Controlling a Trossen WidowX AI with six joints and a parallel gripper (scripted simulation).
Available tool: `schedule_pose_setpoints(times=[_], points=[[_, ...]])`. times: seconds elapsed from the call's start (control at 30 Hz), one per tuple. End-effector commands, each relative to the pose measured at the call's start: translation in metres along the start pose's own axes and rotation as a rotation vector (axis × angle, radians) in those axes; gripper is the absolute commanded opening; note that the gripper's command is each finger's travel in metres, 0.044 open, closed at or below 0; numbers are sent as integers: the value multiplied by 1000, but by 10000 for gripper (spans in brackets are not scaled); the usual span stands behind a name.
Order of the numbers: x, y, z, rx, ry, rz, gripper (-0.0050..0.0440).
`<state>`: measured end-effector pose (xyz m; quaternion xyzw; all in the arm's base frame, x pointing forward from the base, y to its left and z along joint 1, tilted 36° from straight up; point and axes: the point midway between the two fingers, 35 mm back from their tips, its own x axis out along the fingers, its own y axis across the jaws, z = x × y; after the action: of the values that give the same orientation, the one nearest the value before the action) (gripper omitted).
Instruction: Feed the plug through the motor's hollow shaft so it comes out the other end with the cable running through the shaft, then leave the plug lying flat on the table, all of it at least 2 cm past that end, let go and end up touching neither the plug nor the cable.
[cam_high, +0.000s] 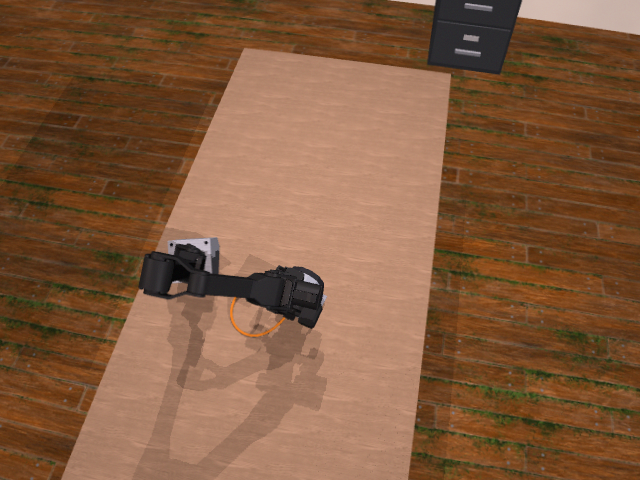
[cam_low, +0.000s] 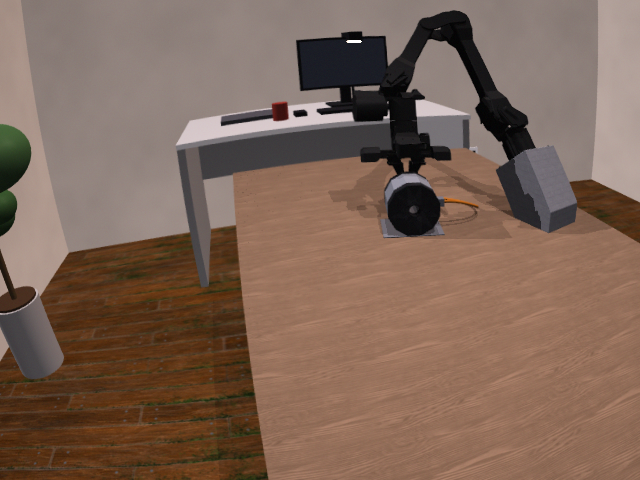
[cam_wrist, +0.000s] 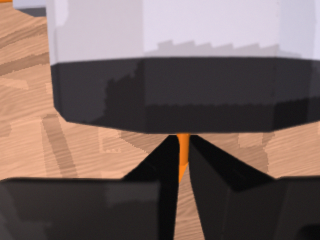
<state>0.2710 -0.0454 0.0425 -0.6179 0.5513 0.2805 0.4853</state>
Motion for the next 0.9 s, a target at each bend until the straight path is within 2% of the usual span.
schedule_pose_setpoints(times=[0.0,0.2,0.33,0.37,0.5,0.6,0.87], points=[[2,0,6,-1,1,3,0],[2,0,7,-1,1,3,0],[1,0,6,-2,0,3,96],[1,0,6,-2,0,3,100],[0,0,4,-2,0,3,100],[-16,-1,-15,-1,1,3,100],[-3,2,-5,-1,1,3,100]])
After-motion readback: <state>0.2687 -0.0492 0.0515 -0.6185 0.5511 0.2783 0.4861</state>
